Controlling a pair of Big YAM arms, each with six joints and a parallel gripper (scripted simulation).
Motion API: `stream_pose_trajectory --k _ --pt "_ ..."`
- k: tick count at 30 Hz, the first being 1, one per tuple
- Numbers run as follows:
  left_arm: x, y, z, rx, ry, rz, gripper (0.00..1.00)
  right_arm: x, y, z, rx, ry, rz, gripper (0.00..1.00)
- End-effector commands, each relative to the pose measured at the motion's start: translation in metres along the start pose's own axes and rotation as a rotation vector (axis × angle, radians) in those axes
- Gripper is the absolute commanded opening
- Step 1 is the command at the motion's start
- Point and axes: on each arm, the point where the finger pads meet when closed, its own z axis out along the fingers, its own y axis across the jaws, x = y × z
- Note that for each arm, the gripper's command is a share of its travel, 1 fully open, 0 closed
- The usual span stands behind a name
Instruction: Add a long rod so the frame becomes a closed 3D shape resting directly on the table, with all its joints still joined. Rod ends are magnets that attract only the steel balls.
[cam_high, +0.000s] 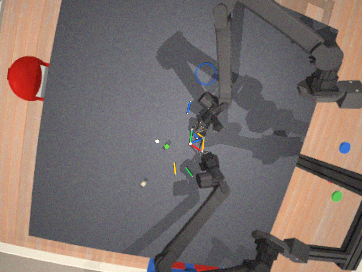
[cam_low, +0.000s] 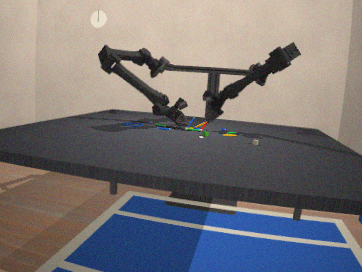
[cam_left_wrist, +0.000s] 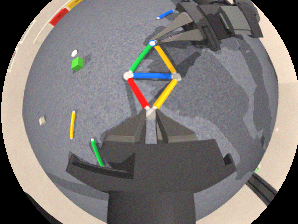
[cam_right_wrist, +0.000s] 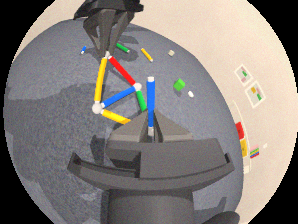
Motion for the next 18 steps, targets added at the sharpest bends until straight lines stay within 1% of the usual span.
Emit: stream_pose_trajectory --k 1,5,7,10,18 --pt "-0.037 0.007 -0.010 -0.016 -0.055 0.005 0.00 -0.007 0.006 -0.001 -0.013 -0.013 0.003 0.00" --pt "-0.039 0.005 -0.012 -0.011 -0.042 0.005 0.00 -0.007 0.006 -0.001 -0.013 -0.013 0.003 0.00" --pt "-0.037 -0.001 -0.015 0.003 -0.012 0.008 0.00 -0.007 0.006 -0.001 -0.013 -0.013 0.003 0.00" --pt "-0.034 -0.004 -0.018 0.010 0.001 0.012 0.00 -0.007 0.006 -0.001 -0.013 -0.013 0.003 0.00" --pt "-0.035 -0.005 -0.018 0.011 -0.001 0.012 0.00 -0.007 0.006 -0.001 -0.013 -0.013 0.003 0.00"
